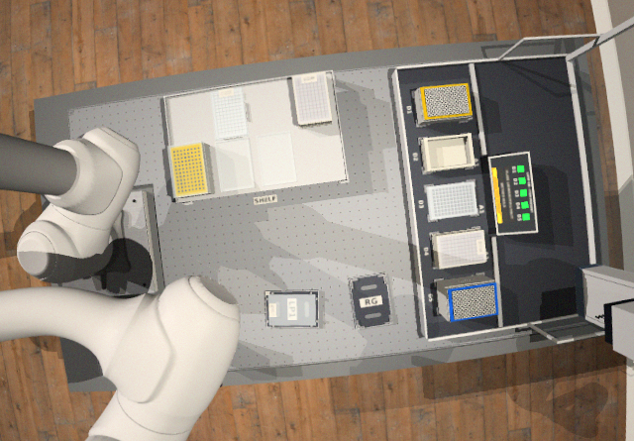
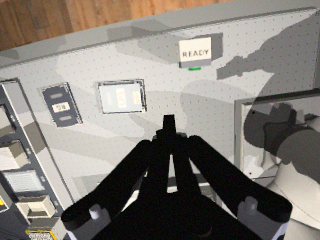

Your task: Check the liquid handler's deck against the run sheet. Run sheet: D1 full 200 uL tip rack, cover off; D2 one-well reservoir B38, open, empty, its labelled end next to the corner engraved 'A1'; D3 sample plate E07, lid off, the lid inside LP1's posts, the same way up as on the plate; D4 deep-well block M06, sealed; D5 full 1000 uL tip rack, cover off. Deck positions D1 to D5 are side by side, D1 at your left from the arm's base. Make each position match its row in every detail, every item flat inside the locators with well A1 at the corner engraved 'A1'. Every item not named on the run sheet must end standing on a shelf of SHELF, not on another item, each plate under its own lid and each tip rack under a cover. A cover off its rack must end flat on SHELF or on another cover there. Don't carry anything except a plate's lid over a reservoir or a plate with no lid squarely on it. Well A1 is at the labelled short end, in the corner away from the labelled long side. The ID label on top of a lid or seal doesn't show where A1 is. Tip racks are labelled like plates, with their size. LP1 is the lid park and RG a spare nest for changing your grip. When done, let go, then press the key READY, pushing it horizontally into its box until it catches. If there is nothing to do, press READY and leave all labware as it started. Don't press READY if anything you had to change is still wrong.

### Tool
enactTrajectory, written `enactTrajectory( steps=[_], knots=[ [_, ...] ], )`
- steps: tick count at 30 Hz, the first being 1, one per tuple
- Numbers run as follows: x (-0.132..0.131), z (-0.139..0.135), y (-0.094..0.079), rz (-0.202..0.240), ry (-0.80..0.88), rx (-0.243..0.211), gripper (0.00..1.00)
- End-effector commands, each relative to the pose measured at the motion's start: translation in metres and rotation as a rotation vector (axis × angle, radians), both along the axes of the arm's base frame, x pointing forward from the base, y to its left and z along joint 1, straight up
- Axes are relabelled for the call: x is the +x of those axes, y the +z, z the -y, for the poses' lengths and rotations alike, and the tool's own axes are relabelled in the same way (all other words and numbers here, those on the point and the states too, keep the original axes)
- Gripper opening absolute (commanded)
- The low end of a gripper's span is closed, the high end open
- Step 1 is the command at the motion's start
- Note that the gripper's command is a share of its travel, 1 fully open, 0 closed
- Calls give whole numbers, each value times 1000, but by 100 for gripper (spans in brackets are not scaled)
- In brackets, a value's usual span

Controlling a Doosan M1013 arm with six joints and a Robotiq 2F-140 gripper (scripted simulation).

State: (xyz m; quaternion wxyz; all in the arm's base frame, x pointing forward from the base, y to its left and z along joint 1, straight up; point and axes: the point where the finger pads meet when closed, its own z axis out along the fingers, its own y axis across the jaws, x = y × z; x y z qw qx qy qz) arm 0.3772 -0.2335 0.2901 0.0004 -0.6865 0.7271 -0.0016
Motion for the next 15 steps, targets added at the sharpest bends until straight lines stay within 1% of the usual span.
enactTrajectory(
  steps=[1,10,12,15],
  knots=[
    [-13,0,1,1,0,0,10],
    [-58,0,0,1,0,0,10],
    [-58,0,0,1,0,0,10],
    [-70,-1,0,1,0,0,10]
  ],
)
